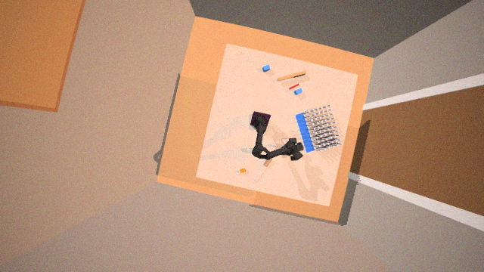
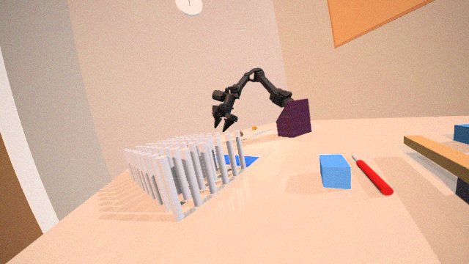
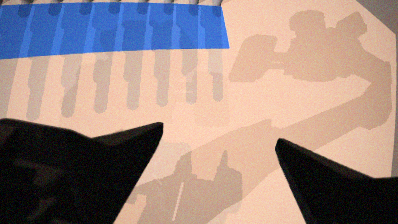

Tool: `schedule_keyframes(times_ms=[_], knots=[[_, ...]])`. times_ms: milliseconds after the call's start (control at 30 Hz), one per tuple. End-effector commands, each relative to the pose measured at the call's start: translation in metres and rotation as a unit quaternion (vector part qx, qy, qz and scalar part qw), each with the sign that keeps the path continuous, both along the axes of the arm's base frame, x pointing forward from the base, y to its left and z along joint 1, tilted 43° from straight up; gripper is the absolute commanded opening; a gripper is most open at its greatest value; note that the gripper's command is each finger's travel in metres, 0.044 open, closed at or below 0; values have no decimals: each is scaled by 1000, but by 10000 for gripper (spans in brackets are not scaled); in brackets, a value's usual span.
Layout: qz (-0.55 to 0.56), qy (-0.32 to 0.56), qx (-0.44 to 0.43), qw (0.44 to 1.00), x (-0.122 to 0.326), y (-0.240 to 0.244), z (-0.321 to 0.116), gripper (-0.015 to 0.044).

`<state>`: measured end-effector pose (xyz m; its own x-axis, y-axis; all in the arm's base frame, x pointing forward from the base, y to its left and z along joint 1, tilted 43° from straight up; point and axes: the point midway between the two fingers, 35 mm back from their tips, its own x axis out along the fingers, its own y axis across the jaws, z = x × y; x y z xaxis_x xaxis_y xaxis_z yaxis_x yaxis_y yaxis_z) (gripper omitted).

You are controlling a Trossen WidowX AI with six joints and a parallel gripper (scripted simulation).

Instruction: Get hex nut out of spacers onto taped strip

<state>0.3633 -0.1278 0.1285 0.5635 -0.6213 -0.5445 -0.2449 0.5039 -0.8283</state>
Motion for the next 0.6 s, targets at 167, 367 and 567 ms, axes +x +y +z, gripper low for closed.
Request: schedule_keyframes(times_ms=[167,367,567], knots=[[-59,342,-233,909,-105,-69,75,440],[-74,529,-290,794,-166,-84,124,440],[-75,541,-292,785,-170,-84,127,440]])
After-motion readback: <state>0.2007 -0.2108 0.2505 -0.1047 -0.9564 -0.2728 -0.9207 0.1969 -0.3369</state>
